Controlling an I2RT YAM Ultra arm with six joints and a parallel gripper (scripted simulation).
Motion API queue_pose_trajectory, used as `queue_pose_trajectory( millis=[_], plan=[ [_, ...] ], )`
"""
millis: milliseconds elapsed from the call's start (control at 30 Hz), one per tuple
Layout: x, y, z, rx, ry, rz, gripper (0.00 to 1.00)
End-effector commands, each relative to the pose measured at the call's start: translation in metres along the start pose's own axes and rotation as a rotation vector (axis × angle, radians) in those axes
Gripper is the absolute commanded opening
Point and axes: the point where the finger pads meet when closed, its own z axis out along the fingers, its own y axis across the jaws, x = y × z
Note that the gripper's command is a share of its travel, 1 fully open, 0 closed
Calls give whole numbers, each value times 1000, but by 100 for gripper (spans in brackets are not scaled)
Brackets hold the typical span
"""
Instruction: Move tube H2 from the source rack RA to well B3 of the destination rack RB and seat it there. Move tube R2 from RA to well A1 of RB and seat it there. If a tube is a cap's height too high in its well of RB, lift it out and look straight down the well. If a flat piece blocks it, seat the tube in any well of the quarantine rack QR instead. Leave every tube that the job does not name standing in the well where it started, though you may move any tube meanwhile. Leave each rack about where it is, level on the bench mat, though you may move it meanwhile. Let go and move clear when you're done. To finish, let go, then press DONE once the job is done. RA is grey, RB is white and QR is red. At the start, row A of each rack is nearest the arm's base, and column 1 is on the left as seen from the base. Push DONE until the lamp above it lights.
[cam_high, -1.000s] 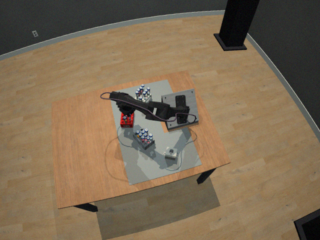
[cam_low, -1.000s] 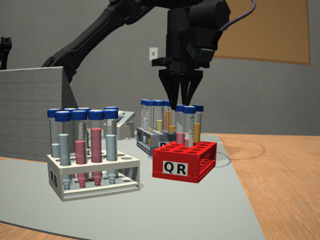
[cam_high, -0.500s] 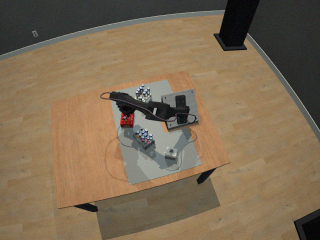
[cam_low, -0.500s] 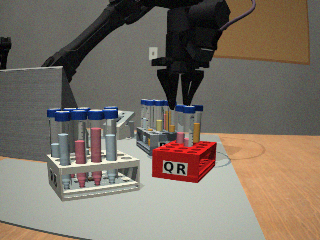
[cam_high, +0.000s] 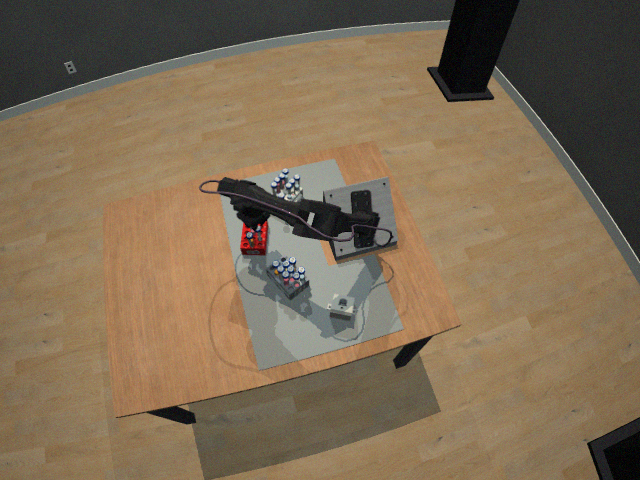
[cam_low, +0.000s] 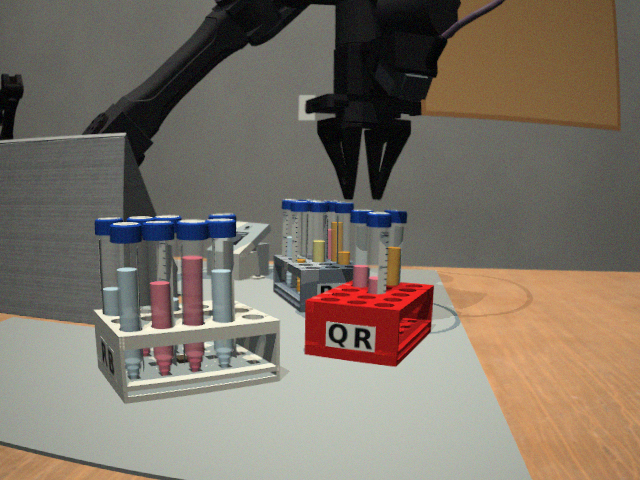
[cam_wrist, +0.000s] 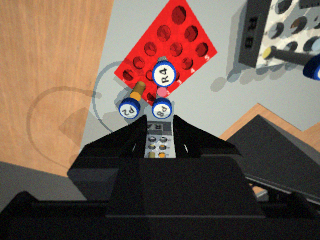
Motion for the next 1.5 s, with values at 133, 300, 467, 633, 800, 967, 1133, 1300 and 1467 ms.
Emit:
queue_pose_trajectory(
  millis=[133, 300, 467, 633, 800, 967, 1133, 1300, 1467],
  plan=[
    [3, -2, -33, -4, -28, -9, 30],
    [1, -5, -42, 2, -15, 2, 30],
    [-1, -10, -50, 7, -1, 13, 30],
    [0, -11, -58, 7, -1, 13, 30],
    [10, -35, -58, 4, -15, -132, 30],
    [17, -65, -56, 7, -14, -298, 30],
    [12, -66, -65, 9, -49, -487, 30],
    [9, -66, -58, -8, -26, -573, 30],
    [13, -67, -56, -8, -4, -726, 30]
  ],
)
